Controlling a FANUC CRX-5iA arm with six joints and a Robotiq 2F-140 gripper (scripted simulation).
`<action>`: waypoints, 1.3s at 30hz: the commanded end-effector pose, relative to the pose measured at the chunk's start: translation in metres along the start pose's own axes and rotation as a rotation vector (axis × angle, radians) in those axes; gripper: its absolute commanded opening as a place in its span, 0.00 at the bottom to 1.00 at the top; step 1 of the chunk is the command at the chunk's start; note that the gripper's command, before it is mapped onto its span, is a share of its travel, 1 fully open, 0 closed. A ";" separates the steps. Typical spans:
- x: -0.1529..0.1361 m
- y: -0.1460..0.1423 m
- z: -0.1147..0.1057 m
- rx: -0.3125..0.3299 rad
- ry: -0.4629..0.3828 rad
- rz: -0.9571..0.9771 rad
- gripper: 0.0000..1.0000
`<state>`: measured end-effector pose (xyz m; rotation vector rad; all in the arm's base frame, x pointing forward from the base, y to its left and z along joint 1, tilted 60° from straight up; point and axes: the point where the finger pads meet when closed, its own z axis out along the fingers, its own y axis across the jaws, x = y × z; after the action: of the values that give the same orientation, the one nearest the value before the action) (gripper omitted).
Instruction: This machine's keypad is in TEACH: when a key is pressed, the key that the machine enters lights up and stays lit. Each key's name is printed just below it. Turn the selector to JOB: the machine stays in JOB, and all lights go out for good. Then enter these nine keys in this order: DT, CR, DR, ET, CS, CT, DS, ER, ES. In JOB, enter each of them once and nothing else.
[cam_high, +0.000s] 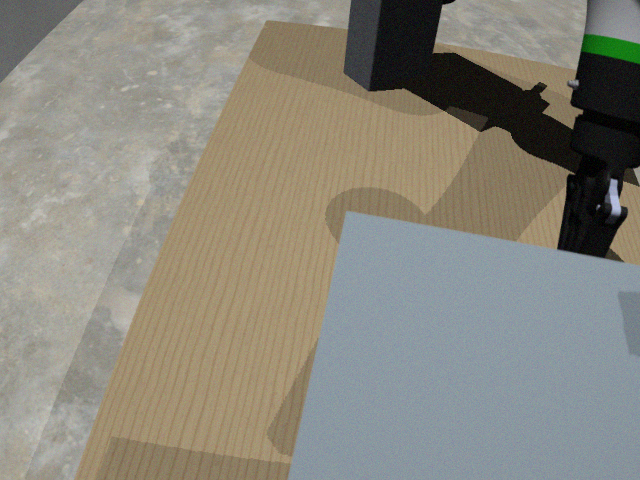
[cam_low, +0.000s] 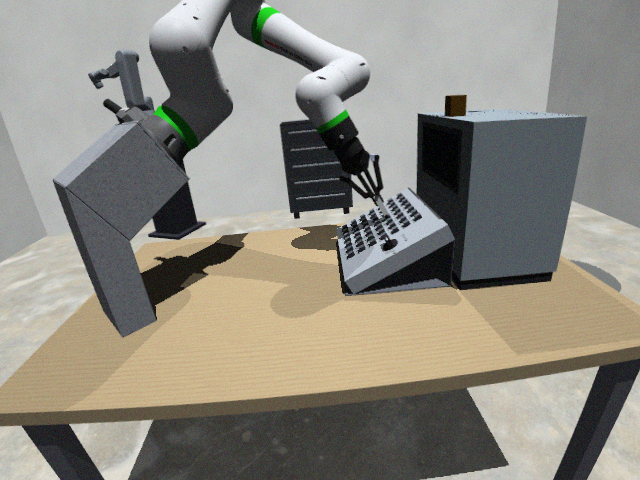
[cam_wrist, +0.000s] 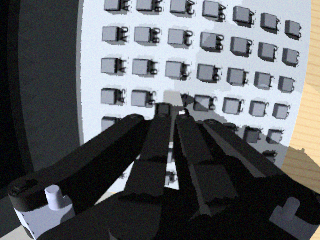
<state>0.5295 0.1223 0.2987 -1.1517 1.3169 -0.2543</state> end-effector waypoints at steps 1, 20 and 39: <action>0.000 0.000 0.000 0.000 0.000 0.000 0.00; 0.000 0.000 0.004 0.000 0.000 0.000 0.00; 0.000 0.000 0.013 0.000 0.000 0.000 0.00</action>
<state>0.5400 0.1287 0.2965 -1.1521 1.3167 -0.2544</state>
